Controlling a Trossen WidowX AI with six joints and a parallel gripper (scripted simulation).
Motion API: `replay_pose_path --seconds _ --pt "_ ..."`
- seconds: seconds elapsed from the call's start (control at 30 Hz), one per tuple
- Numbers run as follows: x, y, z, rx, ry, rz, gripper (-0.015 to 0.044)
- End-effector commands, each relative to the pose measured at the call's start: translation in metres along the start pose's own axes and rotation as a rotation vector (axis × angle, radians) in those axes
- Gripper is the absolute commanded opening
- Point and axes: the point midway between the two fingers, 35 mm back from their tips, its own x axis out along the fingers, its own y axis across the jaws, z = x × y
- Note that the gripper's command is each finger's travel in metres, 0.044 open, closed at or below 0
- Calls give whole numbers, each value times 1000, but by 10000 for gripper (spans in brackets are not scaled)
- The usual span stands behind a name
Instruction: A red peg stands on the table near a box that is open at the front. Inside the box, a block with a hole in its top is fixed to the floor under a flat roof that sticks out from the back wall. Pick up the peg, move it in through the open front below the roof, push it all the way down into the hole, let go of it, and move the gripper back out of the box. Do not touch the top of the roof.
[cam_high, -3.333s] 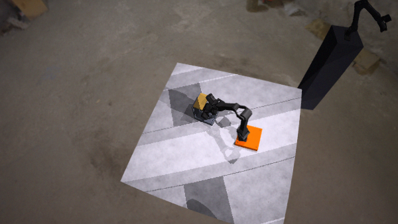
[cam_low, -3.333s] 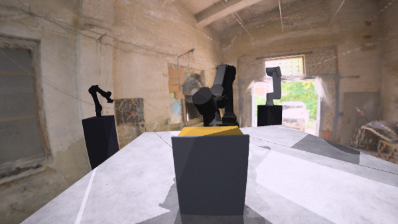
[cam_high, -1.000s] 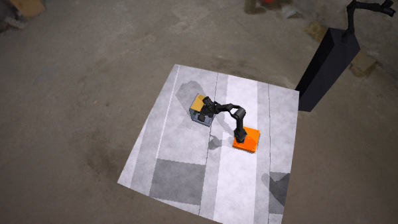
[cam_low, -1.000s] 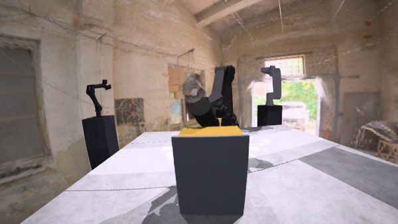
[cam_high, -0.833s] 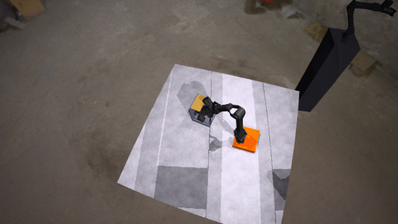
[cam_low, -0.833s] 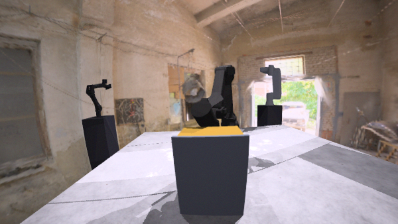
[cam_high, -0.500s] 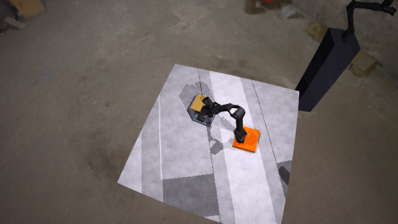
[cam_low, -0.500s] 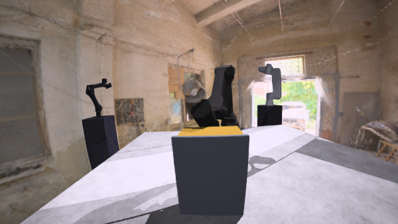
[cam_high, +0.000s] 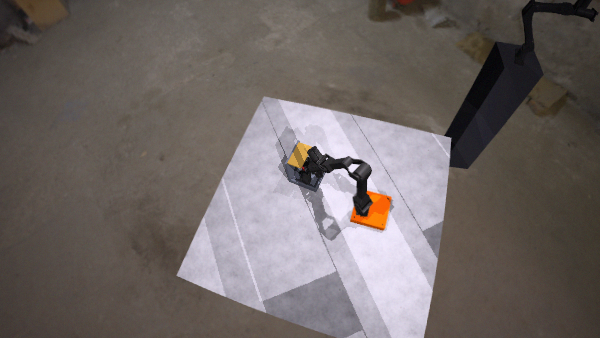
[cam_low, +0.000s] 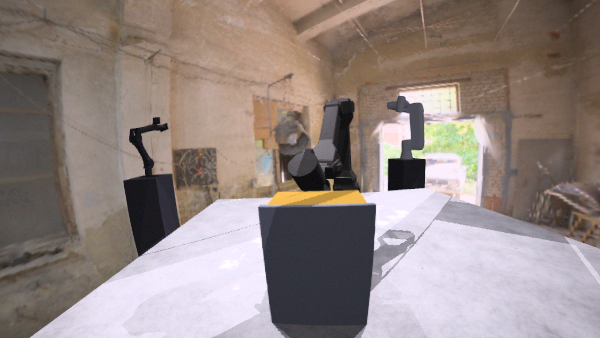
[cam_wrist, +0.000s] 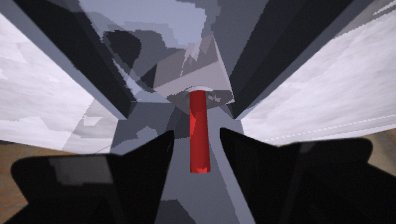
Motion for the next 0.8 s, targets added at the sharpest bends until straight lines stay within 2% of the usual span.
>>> replay_pose_path --seconds 0.0,0.63,0.77 --pt "-8 -3 11 1 -12 -6 220" --pt "-48 -8 43 4 -23 -7 220" --pt "-56 -7 42 4 -24 -7 325"
